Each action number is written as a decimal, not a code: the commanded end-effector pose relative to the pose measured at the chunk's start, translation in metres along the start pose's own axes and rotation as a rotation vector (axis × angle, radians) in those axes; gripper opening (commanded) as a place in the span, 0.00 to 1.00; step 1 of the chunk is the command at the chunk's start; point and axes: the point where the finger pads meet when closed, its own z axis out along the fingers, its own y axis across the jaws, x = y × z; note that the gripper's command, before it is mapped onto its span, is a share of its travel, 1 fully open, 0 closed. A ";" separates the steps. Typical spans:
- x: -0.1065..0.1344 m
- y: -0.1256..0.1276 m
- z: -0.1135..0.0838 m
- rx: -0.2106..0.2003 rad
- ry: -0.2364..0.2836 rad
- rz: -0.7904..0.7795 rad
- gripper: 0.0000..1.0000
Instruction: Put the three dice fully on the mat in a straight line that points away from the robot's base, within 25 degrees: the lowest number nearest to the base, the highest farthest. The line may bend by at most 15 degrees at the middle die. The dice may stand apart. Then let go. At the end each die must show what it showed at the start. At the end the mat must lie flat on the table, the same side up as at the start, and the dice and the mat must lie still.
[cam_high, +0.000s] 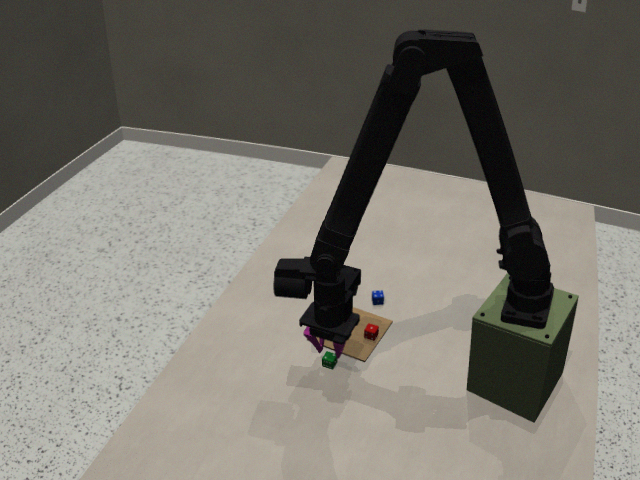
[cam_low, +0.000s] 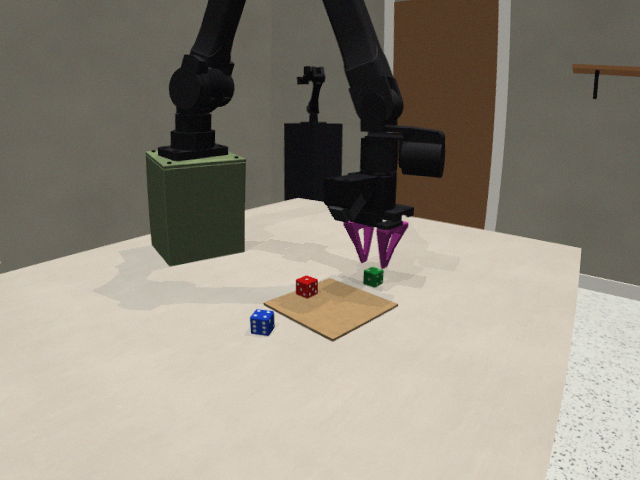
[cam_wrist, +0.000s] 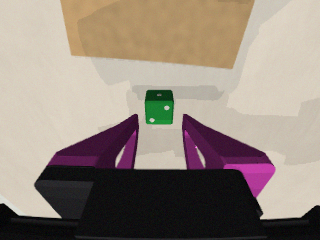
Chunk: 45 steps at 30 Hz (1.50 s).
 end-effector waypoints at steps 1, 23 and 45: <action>-0.002 0.016 -0.002 -0.028 0.002 0.005 0.39; -0.002 0.014 0.000 -0.018 -0.001 0.003 0.39; -0.002 0.014 0.000 -0.018 -0.001 0.003 0.39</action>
